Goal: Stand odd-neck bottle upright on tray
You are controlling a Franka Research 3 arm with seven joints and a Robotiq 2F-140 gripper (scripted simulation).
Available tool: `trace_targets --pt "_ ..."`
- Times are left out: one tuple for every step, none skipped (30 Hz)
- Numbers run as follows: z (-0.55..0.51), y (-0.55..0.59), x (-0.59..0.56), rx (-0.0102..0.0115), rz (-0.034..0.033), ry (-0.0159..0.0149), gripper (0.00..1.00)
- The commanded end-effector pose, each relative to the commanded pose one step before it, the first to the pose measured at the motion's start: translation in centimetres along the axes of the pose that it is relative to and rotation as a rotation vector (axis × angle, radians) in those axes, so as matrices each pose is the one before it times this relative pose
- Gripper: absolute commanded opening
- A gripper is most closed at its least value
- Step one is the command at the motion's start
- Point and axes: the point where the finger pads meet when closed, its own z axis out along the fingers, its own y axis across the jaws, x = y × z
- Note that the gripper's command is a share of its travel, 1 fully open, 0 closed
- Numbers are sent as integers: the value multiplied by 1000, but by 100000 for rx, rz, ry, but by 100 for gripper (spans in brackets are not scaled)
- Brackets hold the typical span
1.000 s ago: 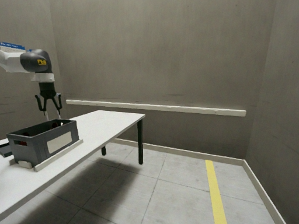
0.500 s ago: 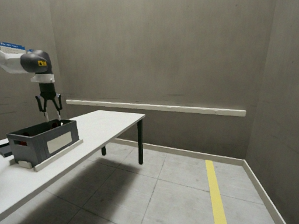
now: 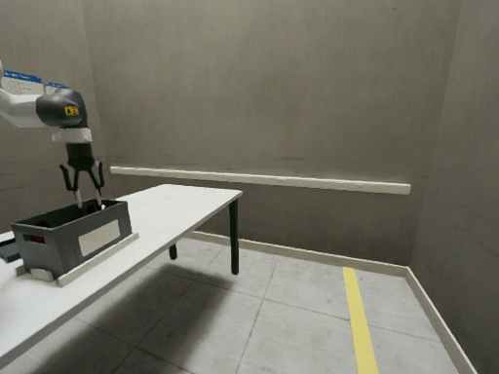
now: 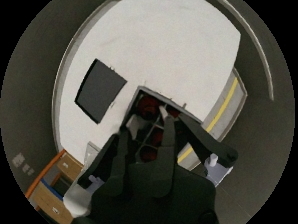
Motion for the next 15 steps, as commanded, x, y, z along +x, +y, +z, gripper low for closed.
trace_targets --pt "352 152 137 -665 454 184 44" --pt "129 0 0 0 1 0 44" --pt "127 0 0 0 0 0 44" --pt "125 -1 0 0 -1 0 44" --pt "121 0 0 0 1 0 44" --pt "118 0 0 0 0 0 44" --pt "114 0 0 0 0 0 44" --pt "110 -1 0 0 -1 0 44" --pt "104 0 0 0 0 0 44" --pt "99 0 0 0 0 0 44" --pt "94 0 0 0 0 0 44" --pt "88 0 0 0 0 0 44" --pt "82 0 0 0 -1 0 44" --pt "75 0 0 0 0 0 44" --pt "0 0 0 0 0 0 44"
